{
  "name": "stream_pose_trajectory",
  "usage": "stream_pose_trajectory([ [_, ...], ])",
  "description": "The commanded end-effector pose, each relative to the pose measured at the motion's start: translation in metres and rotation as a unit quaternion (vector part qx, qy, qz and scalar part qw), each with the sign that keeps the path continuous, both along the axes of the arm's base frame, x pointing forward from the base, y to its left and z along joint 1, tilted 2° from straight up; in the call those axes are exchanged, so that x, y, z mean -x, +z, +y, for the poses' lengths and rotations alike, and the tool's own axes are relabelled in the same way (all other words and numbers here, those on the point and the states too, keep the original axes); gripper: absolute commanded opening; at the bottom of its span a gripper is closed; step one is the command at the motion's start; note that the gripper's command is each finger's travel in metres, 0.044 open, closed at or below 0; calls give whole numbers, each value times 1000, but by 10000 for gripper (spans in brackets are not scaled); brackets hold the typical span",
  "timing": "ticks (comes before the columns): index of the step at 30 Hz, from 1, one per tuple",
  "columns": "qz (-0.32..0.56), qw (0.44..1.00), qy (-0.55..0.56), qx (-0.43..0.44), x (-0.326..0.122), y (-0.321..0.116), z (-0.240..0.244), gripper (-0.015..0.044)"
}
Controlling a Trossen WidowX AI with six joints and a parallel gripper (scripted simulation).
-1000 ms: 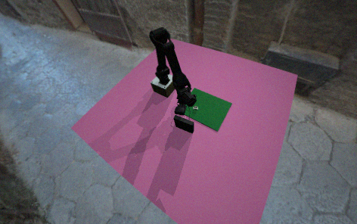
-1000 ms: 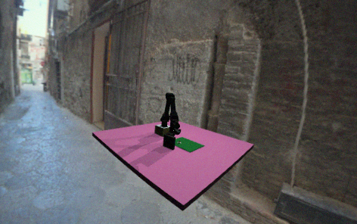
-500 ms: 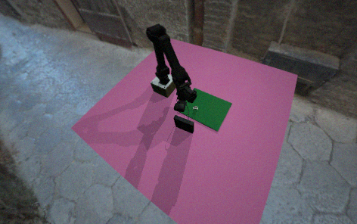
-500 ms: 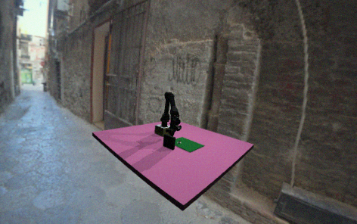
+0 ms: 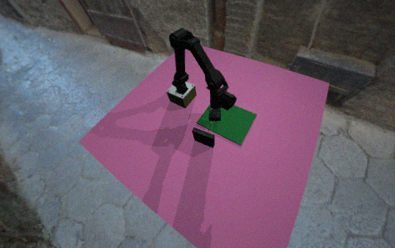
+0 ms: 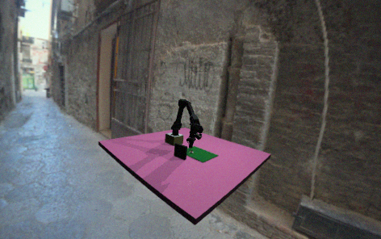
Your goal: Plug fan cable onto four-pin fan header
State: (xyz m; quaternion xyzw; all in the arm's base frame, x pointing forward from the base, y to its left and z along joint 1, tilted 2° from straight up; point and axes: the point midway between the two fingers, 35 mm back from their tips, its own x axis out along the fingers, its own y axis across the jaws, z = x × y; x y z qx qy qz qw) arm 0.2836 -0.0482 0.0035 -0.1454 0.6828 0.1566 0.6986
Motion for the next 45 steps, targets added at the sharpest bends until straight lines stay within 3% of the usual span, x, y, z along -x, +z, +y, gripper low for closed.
stream_pose_trajectory([
  [1,2,1000,0,-1,-4,-1,3,0],
  [30,1,1000,-1,-1,-11,1,7,0],
  [35,1,1000,-2,-2,-11,-21,7,0],
  [45,1,1000,-2,-2,-11,-21,7,0],
])
